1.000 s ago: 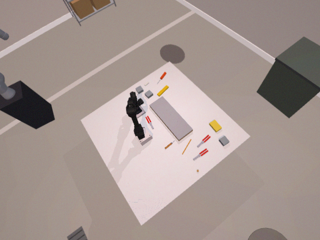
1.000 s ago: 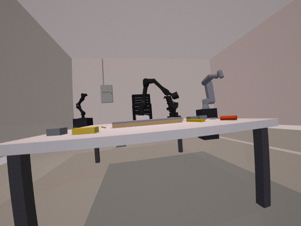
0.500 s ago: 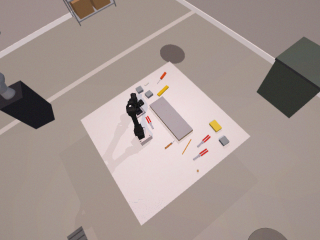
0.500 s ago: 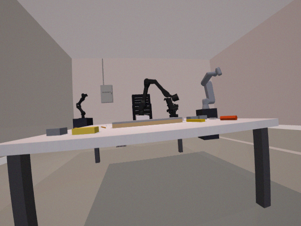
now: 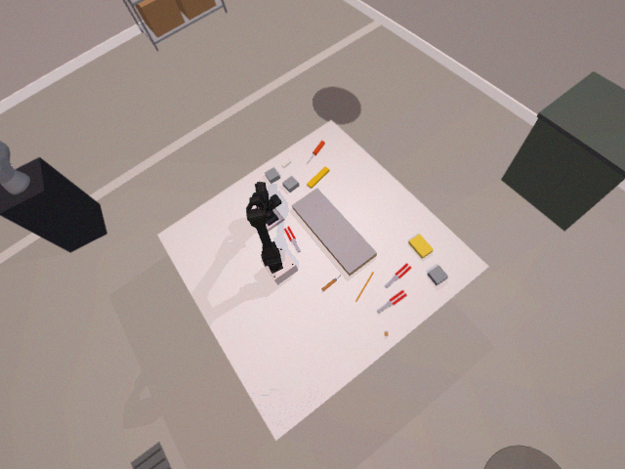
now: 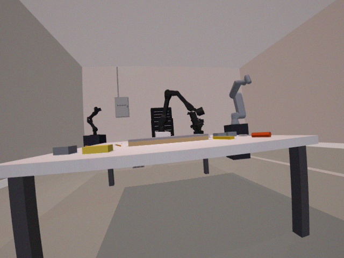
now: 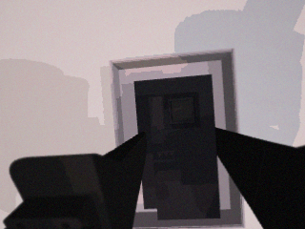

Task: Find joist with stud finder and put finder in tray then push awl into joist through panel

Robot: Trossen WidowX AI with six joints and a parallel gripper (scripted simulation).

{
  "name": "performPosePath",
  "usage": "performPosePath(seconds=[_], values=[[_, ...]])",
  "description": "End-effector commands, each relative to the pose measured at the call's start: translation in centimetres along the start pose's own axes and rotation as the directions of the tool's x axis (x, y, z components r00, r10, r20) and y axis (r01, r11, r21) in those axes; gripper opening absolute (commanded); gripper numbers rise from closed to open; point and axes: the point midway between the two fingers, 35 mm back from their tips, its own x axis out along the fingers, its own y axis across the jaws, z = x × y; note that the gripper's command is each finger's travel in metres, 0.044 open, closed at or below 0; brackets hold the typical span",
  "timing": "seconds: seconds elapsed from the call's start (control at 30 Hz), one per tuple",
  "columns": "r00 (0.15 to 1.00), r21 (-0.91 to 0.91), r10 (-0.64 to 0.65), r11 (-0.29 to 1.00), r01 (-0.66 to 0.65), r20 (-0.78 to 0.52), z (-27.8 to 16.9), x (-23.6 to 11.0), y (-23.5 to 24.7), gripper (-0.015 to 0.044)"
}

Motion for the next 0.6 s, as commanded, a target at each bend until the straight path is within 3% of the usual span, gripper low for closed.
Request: performPosePath(seconds=[0.0,0.1,0.23,0.3,0.33,0.43,0.57], values=[[1.000,0.000,0.000,1.000,0.000,0.000,0.4,-0.7,-0.1,0.0367],[1.000,0.000,0.000,1.000,0.000,0.000,1.4,-3.5,-0.2,0.0440],[1.000,0.000,0.000,1.000,0.000,0.001,2.6,-8.9,0.0,0.0440],[1.000,0.000,0.000,1.000,0.000,0.001,2.6,-9.2,0.0,0.0440],[1.000,0.011,0.000,1.000,0.000,0.002,2.2,-7.3,-0.2,0.0440],[0.999,0.212,-0.009,0.977,0.017,-0.037,-0.1,-7.1,-2.3,0.0440],[0.996,0.540,-0.045,0.838,0.076,-0.071,-3.9,-7.4,-6.9,0.0440]])
